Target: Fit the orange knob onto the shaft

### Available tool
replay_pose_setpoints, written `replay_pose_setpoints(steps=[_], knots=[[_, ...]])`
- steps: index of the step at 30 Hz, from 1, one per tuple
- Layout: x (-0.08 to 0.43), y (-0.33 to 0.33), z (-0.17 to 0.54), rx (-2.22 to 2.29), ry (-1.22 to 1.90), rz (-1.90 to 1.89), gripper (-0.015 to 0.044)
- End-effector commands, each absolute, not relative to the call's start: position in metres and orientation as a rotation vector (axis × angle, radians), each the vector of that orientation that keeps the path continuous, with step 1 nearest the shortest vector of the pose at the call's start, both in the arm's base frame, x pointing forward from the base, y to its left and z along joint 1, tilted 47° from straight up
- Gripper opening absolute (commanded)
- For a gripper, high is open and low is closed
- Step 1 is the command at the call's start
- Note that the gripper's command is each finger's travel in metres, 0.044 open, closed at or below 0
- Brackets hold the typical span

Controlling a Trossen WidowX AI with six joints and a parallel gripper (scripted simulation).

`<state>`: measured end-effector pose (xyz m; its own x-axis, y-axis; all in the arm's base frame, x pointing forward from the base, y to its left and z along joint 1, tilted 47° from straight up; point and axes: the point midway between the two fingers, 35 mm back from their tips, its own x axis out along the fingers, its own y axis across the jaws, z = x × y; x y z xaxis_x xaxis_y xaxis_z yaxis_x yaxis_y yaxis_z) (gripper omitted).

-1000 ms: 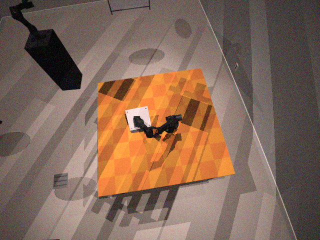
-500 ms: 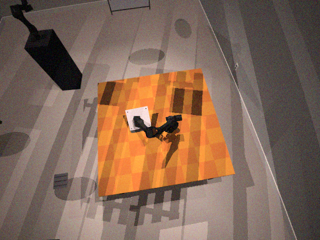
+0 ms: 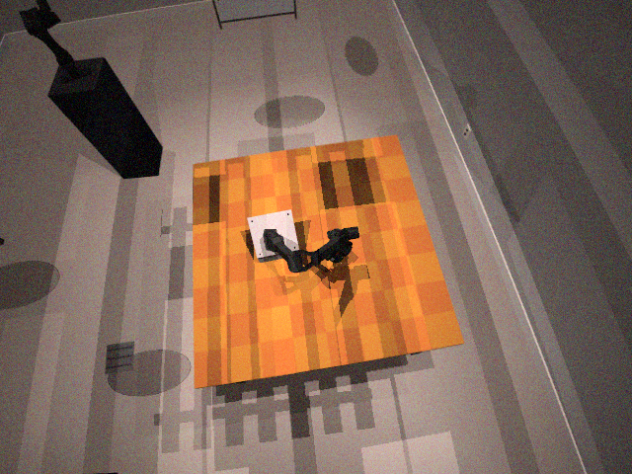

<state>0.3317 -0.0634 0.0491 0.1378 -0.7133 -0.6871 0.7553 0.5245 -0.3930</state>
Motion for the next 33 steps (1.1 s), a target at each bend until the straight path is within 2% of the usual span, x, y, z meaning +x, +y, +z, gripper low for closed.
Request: replay_pose_setpoints(steps=[1, 33], knots=[[0.3322, -0.0636, 0.0489, 0.051, 0.959, -1.063, 0.0], [0.3333, -0.0627, 0.0499, 0.224, 0.845, -1.16, 0.0]])
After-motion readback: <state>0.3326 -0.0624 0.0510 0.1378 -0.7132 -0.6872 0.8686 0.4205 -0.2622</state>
